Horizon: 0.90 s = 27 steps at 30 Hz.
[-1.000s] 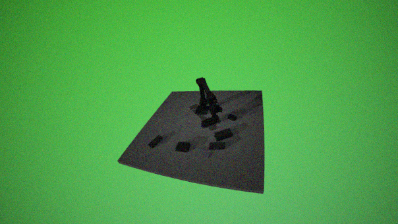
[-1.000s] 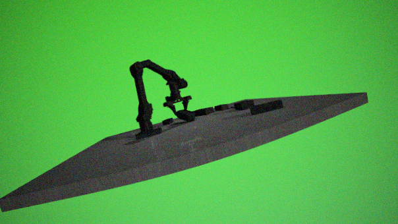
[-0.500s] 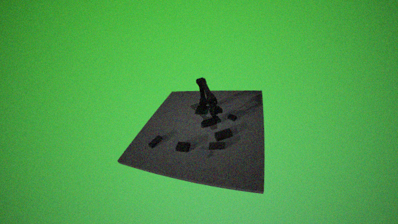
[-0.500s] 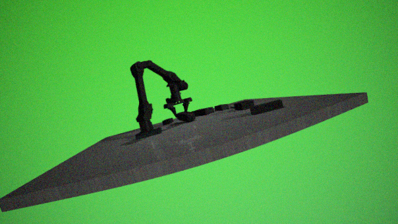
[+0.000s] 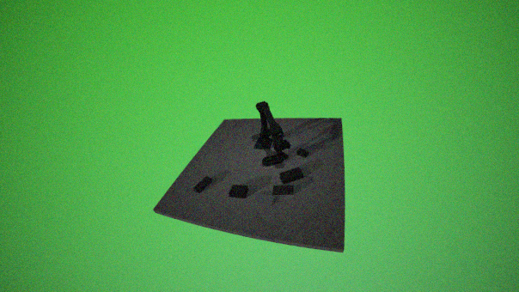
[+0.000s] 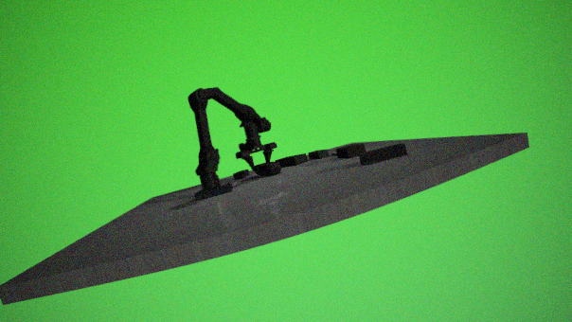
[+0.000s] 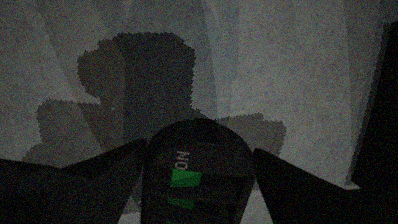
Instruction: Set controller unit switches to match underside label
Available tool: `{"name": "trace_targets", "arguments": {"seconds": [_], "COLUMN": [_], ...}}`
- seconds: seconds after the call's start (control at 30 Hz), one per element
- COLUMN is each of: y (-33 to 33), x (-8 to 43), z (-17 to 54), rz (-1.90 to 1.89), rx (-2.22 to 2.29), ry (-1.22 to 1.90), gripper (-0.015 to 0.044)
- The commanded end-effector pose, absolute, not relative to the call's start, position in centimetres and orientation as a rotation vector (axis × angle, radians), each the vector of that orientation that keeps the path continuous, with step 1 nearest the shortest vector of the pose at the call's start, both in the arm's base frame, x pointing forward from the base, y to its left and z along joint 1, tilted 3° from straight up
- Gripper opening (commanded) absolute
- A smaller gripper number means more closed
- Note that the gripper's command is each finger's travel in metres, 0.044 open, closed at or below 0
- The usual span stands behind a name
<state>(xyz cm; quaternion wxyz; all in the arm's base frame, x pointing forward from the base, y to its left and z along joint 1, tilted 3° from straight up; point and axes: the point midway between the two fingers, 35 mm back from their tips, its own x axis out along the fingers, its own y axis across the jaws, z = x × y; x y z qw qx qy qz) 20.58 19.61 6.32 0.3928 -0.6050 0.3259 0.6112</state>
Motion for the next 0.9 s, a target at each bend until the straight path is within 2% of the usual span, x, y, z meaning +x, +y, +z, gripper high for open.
{"name": "trace_targets", "arguments": {"seconds": [0.0,0.17,0.3,0.6,0.87], "y": [19.3,19.5,19.6,19.4,14.0], "x": [20.5,20.6,20.6,20.7,23.3], "z": [6.0,6.2,6.2,6.3,9.9], "rz": [1.547,1.55,1.552,1.552,1.549], "rx": [-1.542,-1.538,-1.536,-1.536,-1.541], "ry": [0.843,0.833,0.829,0.829,0.832], "gripper": [0.0338,0.0338,0.044,0.044,0.044]}}
